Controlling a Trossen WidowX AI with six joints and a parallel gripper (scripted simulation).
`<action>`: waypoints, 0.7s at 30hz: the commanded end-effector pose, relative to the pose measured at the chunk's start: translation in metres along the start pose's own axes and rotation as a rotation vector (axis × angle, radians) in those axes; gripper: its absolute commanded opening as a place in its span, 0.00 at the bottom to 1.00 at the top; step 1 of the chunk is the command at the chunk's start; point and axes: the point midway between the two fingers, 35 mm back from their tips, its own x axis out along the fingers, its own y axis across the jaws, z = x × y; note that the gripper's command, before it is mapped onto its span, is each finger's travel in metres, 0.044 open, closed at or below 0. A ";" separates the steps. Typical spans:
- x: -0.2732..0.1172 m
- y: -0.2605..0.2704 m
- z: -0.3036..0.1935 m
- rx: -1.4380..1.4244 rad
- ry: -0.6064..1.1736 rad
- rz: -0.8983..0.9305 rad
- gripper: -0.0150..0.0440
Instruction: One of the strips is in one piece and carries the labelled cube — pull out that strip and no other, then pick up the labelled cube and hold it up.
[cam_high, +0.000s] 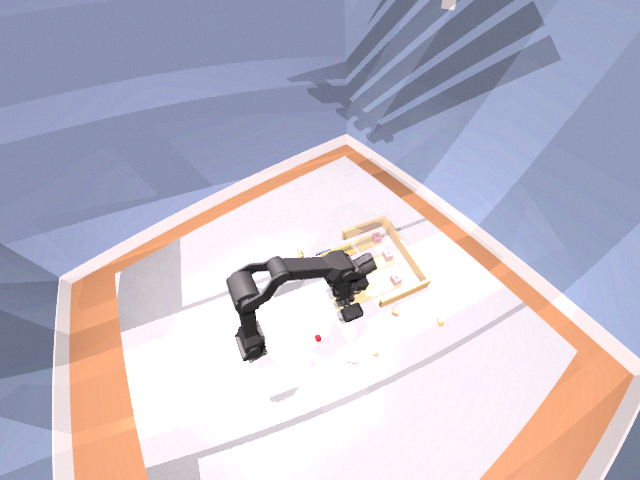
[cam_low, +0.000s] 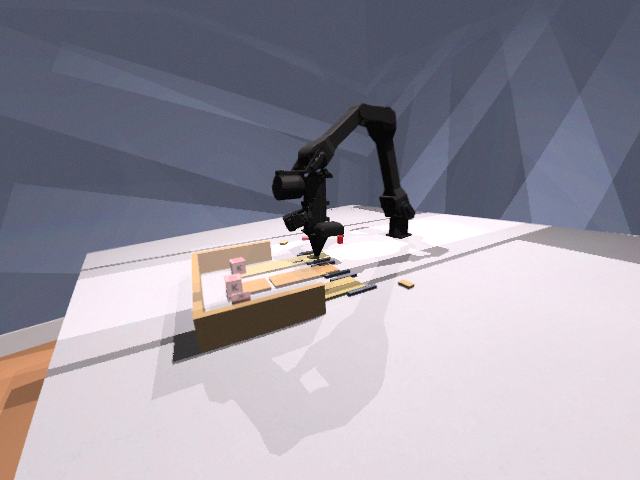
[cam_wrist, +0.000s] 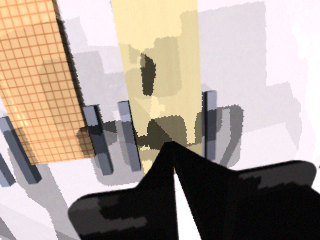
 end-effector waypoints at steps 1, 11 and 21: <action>0.004 -0.001 -0.011 0.003 0.019 -0.004 0.25; 0.004 -0.001 -0.026 0.003 0.021 -0.004 0.25; 0.004 -0.001 -0.042 0.003 0.022 -0.004 0.25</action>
